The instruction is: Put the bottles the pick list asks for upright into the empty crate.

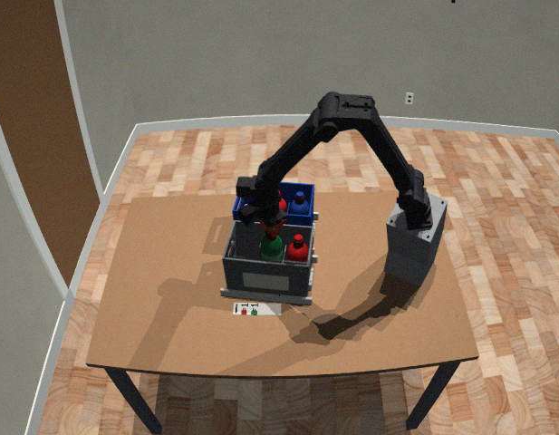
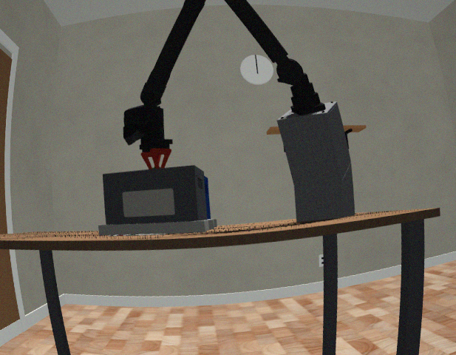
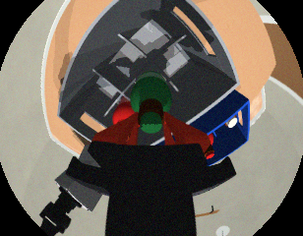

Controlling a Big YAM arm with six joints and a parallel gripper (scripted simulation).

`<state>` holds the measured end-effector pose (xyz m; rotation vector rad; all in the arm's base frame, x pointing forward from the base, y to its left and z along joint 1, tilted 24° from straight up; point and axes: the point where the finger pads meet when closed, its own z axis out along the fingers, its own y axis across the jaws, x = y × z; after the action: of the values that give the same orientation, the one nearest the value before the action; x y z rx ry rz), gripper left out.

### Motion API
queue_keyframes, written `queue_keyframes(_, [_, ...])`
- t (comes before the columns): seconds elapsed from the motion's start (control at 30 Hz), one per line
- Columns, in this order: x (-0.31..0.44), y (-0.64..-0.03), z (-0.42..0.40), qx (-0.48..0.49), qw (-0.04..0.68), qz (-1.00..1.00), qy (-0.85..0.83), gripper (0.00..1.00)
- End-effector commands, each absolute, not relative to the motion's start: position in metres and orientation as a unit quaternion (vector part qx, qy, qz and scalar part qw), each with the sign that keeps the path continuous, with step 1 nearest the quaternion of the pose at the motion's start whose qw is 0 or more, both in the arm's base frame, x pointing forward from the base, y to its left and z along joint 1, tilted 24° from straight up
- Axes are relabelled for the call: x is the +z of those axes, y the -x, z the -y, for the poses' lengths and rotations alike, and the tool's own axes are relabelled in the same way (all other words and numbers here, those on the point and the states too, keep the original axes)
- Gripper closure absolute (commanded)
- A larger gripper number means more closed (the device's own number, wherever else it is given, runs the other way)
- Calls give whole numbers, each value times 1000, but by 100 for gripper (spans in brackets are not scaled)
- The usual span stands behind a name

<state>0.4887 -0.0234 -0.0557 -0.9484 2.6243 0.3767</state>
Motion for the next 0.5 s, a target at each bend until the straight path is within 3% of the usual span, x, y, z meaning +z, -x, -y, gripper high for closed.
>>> queue_keyframes(0.0, [-42,-501,33,120,183,-920,324,100])
queue_keyframes(0.47, [-46,-498,29,122,179,-920,326,100])
